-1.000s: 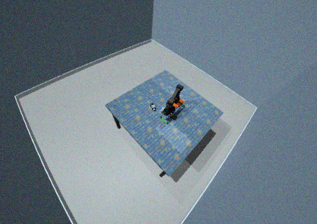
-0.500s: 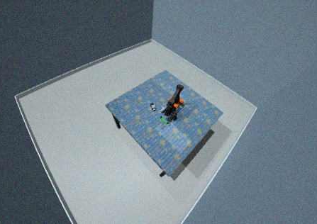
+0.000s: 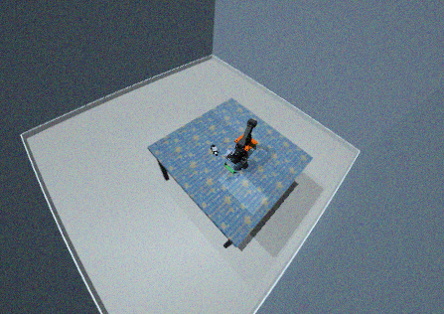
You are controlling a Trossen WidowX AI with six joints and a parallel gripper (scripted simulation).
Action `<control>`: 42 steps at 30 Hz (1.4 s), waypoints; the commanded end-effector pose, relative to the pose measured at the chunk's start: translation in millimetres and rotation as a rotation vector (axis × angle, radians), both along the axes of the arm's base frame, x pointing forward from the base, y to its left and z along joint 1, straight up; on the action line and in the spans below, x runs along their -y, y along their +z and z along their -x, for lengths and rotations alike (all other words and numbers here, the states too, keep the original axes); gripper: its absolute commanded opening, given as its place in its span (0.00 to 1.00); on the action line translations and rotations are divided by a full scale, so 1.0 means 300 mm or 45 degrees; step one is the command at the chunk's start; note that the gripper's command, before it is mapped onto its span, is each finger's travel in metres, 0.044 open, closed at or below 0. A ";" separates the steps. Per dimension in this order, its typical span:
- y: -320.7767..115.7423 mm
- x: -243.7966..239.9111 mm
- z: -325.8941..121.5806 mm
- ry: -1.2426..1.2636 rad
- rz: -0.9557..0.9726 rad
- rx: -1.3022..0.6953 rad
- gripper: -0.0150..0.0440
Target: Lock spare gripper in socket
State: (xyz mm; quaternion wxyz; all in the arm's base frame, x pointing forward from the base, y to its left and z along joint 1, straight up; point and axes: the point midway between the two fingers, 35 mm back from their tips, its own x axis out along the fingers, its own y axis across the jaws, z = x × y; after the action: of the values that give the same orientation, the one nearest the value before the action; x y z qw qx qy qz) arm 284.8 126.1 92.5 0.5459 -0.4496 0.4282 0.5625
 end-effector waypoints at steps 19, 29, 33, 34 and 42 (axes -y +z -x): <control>0.014 -0.068 -0.001 -0.005 0.007 -0.007 0.25; 0.023 -0.098 0.001 -0.005 0.009 -0.010 0.25; 0.027 -0.111 0.001 -0.005 0.010 -0.012 0.25; 0.028 -0.115 0.001 -0.005 0.010 -0.012 0.25; 0.051 -0.119 0.003 -0.002 0.007 -0.014 0.25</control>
State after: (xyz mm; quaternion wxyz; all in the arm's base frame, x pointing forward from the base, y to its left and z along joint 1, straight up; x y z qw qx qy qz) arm 282.9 162.1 102.7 0.5410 -0.4467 0.4341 0.5651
